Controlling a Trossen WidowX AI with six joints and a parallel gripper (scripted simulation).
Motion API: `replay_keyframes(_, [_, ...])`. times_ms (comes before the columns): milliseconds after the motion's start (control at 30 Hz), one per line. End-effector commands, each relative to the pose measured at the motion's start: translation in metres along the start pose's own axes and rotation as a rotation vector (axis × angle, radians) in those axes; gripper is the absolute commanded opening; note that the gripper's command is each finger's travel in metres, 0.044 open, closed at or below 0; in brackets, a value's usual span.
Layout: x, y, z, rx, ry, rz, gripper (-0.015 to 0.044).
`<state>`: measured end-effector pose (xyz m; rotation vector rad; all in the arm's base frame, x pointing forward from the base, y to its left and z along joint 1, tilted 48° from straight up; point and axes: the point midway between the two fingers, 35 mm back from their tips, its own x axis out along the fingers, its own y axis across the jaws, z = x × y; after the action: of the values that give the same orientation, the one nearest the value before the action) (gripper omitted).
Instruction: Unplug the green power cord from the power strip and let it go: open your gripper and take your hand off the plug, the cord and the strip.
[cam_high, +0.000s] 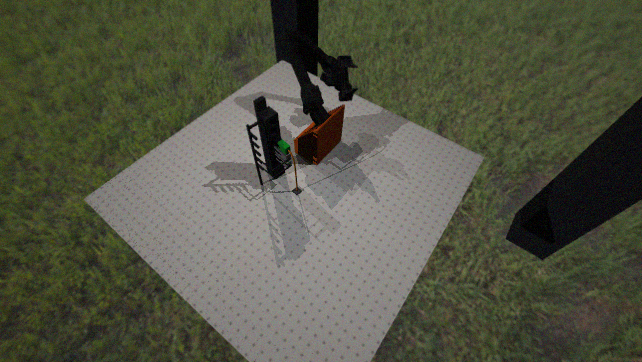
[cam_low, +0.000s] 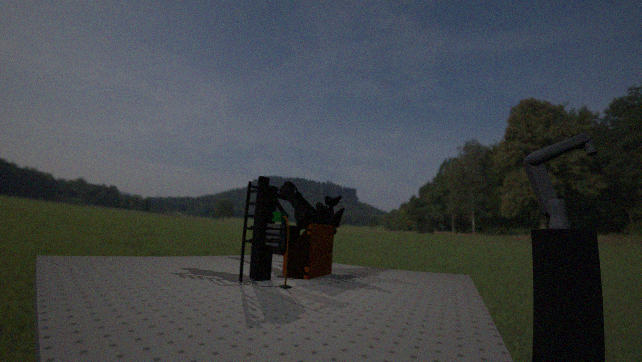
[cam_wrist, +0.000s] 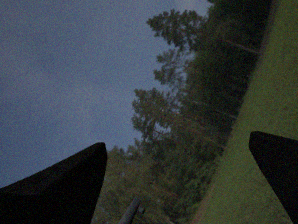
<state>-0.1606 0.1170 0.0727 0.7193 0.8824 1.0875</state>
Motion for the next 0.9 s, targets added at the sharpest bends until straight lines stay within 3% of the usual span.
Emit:
replay_keyframes(0, [0.0, 0.0, 0.0, 0.005, 0.002, -0.001, 0.0374])
replay_keyframes(267, [-0.029, 0.007, -0.023, 0.245, 0.138, -0.025, 0.0164])
replay_keyframes(867, [-0.15, -0.013, -0.046, 0.676, 0.579, -0.208, 0.016])
